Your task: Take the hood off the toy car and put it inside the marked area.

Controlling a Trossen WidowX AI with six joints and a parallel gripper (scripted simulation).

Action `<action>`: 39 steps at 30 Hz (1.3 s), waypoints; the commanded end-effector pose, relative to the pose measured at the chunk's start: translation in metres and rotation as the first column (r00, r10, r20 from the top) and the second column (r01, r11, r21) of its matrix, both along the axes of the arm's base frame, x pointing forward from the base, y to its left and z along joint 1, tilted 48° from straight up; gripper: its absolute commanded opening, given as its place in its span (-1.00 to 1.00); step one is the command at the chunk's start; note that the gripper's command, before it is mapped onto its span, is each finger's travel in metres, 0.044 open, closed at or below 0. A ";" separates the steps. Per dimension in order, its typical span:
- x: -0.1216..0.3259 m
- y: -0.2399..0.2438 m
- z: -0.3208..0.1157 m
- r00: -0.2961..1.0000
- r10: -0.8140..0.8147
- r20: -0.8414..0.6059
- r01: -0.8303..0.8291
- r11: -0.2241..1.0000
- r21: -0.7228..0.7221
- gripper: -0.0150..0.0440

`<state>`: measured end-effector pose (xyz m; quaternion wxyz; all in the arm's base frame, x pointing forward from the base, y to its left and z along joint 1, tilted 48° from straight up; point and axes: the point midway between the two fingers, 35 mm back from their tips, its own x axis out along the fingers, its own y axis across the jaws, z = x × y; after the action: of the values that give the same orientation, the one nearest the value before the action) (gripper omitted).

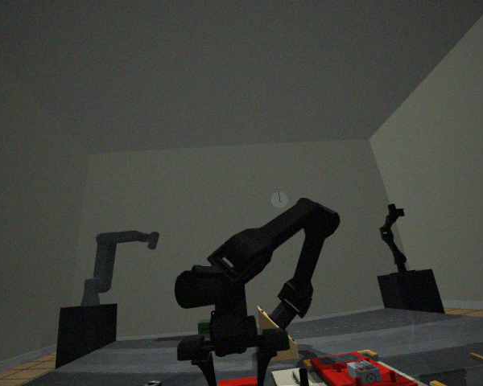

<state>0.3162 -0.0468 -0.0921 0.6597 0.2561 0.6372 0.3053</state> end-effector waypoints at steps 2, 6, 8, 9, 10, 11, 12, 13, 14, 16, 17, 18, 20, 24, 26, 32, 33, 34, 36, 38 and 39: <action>0.000 0.000 0.000 1.000 0.000 0.000 0.000 1.000 0.000 0.84; 0.001 -0.005 0.004 1.000 0.000 0.000 0.000 1.000 0.000 1.00; 0.002 -0.015 0.012 1.000 -0.001 0.001 0.001 1.000 -0.001 1.00; 0.002 -0.022 0.018 1.000 -0.002 0.001 0.002 1.000 0.000 1.00; 0.002 -0.030 0.025 1.000 -0.002 0.001 0.002 1.000 0.000 1.00; 0.001 -0.039 0.034 1.000 -0.002 0.001 0.002 1.000 0.001 1.00; 0.000 -0.047 0.042 1.000 -0.003 0.001 0.003 1.000 0.003 1.00; 0.000 -0.052 0.047 1.000 -0.003 0.001 0.003 1.000 0.004 1.00; -0.001 -0.054 0.049 1.000 -0.003 0.002 0.003 1.000 0.004 1.00; -0.001 -0.054 0.049 1.000 -0.003 0.002 0.003 1.000 0.004 1.00; -0.001 -0.054 0.049 1.000 -0.003 0.002 0.003 1.000 0.004 1.00; -0.001 -0.054 0.049 1.000 -0.003 0.002 0.003 1.000 0.004 1.00; -0.001 -0.054 0.049 1.000 -0.003 0.002 0.003 1.000 0.004 1.00; -0.001 -0.054 0.049 1.000 -0.003 0.002 0.003 1.000 0.004 1.00; -0.001 -0.054 0.049 1.000 -0.003 0.002 0.003 1.000 0.004 1.00; -0.001 -0.054 0.049 1.000 -0.003 0.002 0.003 1.000 0.004 1.00; -0.001 -0.054 0.049 1.000 -0.003 0.002 0.003 1.000 0.004 1.00; -0.001 -0.054 0.049 1.000 -0.003 0.002 0.003 1.000 0.004 1.00; -0.001 -0.054 0.049 1.000 -0.003 0.002 0.003 1.000 0.004 1.00; -0.001 -0.054 0.049 1.000 -0.003 0.002 0.003 1.000 0.004 1.00; -0.001 -0.054 0.049 1.000 -0.003 0.002 0.003 1.000 0.004 1.00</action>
<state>0.3161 -0.0998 -0.0434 0.6599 0.2597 0.6352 0.3059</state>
